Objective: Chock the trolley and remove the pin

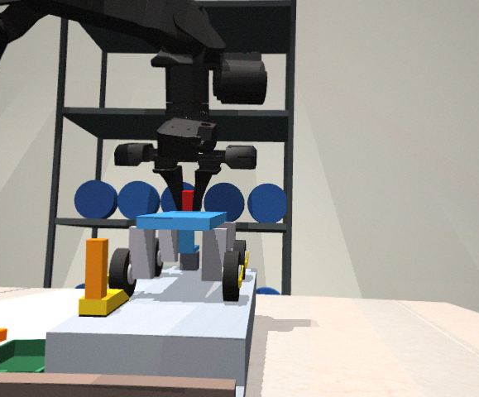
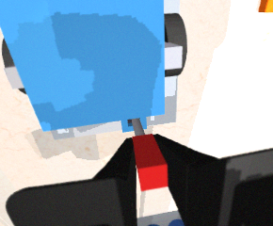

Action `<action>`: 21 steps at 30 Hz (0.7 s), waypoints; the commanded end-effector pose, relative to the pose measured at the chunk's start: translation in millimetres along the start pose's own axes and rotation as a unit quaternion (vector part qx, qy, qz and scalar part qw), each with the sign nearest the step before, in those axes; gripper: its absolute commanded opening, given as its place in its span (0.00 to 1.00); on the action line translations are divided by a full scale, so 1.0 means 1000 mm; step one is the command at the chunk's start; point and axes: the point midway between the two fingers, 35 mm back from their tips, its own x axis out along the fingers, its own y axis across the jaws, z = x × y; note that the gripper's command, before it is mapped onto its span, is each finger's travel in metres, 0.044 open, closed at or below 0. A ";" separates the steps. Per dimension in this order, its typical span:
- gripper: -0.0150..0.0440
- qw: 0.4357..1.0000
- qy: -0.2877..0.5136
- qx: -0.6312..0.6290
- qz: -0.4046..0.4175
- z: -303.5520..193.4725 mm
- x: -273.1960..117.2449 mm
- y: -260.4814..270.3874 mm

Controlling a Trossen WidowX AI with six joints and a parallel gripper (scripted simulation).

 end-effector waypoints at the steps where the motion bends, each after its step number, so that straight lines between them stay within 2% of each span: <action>1: 0.25 1.000 0.003 -0.004 0.003 -0.002 -0.005 0.000; 21: 0.25 1.000 0.003 -0.004 0.003 -0.006 -0.014 0.001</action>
